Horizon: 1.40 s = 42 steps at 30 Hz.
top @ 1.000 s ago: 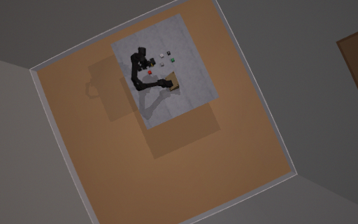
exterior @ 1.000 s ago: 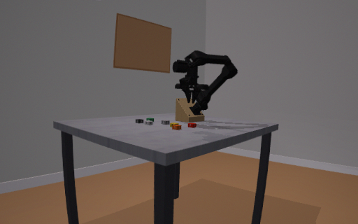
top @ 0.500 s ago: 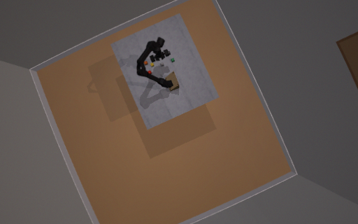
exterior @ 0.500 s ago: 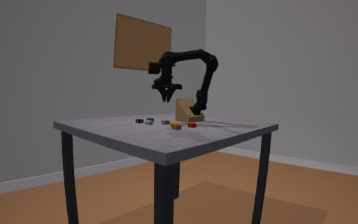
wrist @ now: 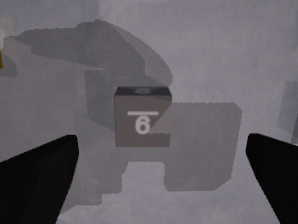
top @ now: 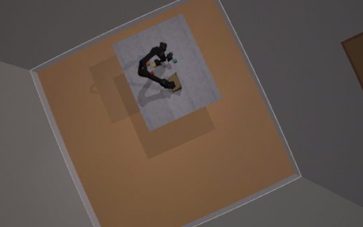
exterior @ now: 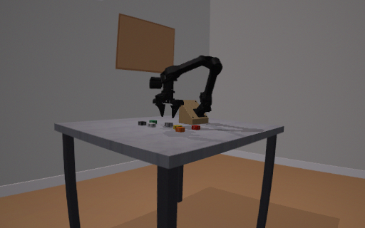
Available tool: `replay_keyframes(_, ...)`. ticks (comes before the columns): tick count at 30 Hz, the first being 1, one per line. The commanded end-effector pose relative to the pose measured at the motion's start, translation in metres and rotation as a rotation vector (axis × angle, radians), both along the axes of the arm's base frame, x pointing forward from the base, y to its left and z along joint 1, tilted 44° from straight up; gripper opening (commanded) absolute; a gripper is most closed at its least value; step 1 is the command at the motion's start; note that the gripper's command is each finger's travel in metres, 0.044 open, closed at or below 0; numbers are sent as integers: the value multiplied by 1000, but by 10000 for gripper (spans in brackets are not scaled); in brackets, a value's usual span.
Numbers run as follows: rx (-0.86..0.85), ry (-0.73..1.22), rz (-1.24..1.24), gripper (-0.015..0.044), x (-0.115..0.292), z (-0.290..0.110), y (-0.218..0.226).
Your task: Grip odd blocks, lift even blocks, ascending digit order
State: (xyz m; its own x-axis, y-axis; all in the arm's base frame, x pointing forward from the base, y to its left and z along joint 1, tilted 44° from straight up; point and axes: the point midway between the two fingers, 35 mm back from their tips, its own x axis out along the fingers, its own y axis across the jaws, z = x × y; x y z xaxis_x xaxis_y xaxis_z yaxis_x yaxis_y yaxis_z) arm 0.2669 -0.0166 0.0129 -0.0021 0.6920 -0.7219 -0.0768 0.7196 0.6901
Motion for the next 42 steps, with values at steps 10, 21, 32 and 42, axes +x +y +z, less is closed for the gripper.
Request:
replay_keyframes(10, 3, -1, -13, 400, 0, -15, 14)
replay_keyframes(21, 5, -1, -13, 400, 0, -27, 26)
replay_keyframes(32, 5, -1, -13, 190, 0, -29, 28)
replay_keyframes(42, 5, -1, -13, 120, 0, -29, 28)
